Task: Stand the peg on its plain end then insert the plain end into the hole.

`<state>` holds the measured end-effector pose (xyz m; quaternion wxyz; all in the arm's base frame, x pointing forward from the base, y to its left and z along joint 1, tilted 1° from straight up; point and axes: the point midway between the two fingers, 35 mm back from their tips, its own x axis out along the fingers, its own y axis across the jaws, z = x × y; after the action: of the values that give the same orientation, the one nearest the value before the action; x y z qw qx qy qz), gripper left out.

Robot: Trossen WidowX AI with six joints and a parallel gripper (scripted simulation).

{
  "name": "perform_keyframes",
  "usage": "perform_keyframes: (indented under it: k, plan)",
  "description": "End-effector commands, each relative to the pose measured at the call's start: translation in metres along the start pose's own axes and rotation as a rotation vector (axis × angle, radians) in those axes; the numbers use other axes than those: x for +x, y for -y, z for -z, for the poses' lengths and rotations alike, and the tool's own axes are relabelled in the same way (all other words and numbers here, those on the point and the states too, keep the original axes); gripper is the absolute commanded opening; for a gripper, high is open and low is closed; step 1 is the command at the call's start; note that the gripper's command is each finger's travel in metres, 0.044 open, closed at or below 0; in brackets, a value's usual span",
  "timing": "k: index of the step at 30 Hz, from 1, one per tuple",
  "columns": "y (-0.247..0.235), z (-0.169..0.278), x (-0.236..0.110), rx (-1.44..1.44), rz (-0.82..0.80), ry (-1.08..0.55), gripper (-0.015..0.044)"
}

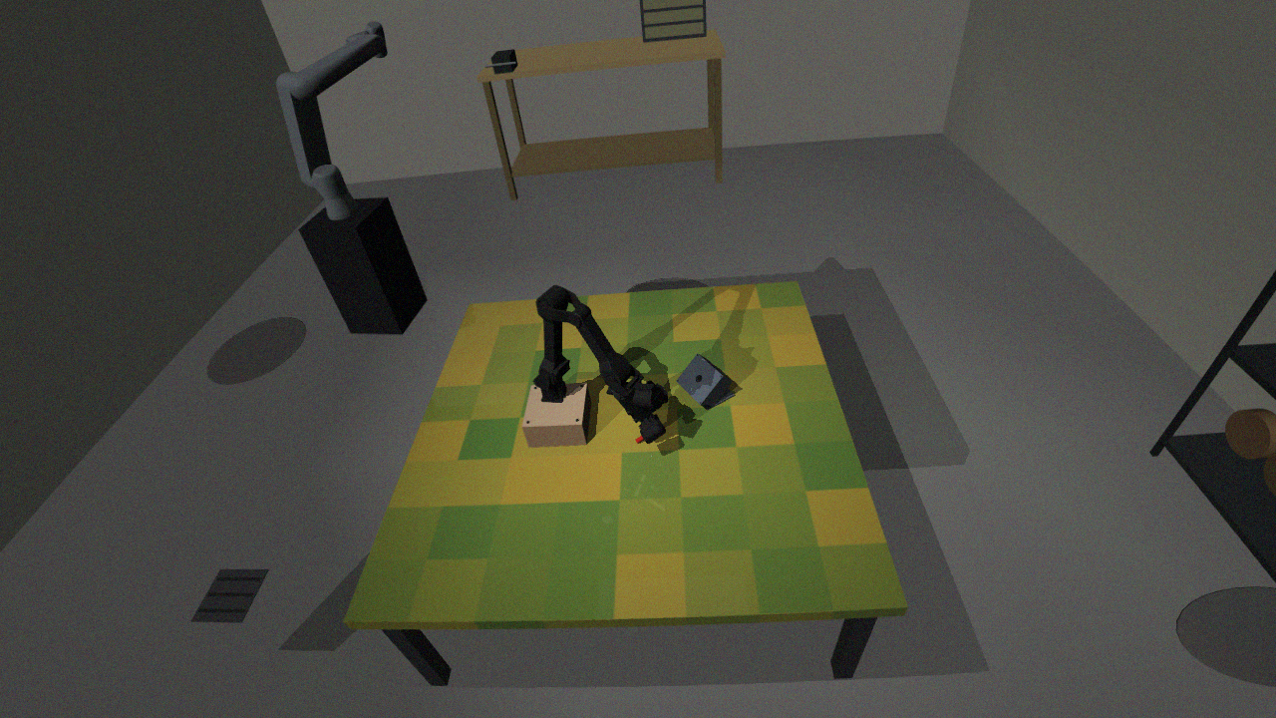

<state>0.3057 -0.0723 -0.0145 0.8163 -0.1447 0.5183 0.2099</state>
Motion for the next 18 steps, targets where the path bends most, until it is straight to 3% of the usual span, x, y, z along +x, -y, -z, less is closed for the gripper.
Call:
perform_keyframes:
  k: [1,18]
  plan:
    - [-0.0002,0.002,-0.0027,-0.001,0.0,0.033,0.0051]
    - [-0.0002,0.0088,-0.0119,-0.002,0.0,0.179,0.0051]
